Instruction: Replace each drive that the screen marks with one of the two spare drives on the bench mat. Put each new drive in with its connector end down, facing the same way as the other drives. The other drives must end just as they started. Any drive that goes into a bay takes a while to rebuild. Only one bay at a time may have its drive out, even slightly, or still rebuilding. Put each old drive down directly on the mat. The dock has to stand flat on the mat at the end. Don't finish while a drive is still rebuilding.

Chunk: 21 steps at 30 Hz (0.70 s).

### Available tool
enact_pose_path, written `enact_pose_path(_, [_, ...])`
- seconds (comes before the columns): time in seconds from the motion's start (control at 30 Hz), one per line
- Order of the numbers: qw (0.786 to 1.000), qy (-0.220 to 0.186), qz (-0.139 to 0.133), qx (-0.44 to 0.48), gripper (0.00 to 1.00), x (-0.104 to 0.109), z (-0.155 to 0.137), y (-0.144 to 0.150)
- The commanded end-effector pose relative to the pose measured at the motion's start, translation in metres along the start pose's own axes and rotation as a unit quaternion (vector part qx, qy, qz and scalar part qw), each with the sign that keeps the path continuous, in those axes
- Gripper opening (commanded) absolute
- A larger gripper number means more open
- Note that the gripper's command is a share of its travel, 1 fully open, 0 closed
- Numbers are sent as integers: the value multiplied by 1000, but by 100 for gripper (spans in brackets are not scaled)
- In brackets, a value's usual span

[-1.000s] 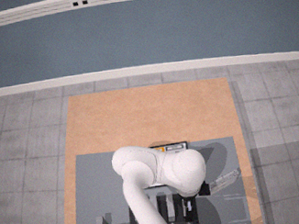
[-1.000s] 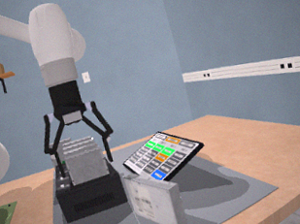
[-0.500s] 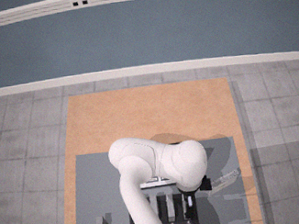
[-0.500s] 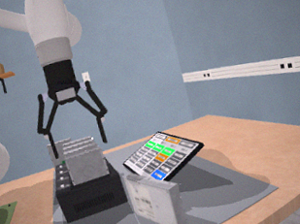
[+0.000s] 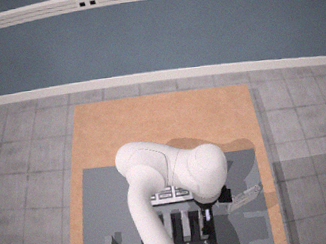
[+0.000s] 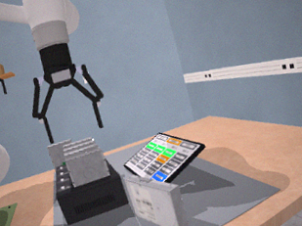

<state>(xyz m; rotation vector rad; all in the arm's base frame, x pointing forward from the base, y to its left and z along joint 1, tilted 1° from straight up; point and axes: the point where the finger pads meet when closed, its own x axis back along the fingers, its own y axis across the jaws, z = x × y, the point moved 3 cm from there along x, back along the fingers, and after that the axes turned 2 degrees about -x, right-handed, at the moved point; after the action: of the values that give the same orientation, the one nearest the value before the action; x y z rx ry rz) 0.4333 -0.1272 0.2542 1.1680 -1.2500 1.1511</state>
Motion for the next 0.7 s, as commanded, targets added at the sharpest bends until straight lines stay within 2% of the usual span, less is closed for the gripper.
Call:
enact_pose_path(0.0, [1000, 0, 0, 0, 89, 4, 0, 0])
enact_pose_path(0.1, [1000, 0, 0, 0, 89, 4, 0, 0])
enact_pose_path(0.13, [1000, 0, 0, 0, 10, 4, 0, 0])
enact_pose_path(0.67, [1000, 0, 0, 0, 10, 4, 0, 0])
